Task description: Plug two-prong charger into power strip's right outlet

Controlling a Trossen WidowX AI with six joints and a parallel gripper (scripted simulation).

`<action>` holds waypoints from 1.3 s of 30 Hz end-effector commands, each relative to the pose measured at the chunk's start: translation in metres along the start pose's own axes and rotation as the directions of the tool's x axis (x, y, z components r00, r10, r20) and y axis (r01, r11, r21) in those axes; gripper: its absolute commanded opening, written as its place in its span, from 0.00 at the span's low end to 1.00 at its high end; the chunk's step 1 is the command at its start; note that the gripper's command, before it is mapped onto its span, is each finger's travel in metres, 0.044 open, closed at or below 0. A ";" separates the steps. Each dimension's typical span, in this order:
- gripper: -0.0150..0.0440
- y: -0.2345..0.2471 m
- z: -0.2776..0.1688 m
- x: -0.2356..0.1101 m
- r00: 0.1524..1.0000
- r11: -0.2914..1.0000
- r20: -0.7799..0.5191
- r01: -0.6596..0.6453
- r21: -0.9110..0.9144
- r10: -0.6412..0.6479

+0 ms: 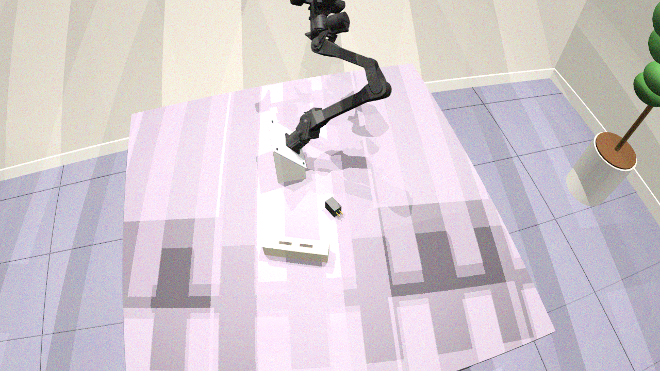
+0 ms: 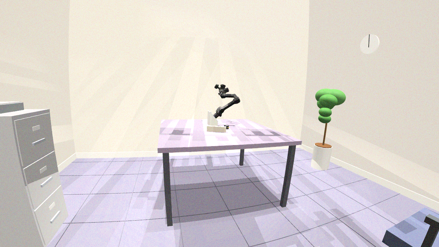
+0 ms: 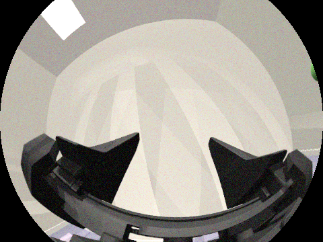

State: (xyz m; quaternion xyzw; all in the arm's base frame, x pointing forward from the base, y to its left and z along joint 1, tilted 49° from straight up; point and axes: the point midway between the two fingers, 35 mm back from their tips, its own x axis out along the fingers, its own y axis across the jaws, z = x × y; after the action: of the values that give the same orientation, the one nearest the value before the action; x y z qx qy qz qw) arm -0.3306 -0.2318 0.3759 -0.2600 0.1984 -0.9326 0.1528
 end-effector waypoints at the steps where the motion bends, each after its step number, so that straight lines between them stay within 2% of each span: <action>1: 0.98 0.001 0.000 0.000 1.000 1.000 0.000 -0.003 0.001 0.003; 2: 1.00 0.004 0.001 -0.001 1.000 1.000 0.000 -0.011 0.006 0.011; 21: 1.00 0.108 0.032 -0.032 0.941 0.938 0.040 -0.337 0.083 0.335; 39: 1.00 0.200 0.068 -0.095 0.751 0.747 0.090 -0.660 0.072 0.655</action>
State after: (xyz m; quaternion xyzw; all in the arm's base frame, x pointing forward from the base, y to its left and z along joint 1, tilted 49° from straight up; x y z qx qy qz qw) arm -0.1976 -0.3783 0.3086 -0.2015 0.2196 -0.8379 0.4572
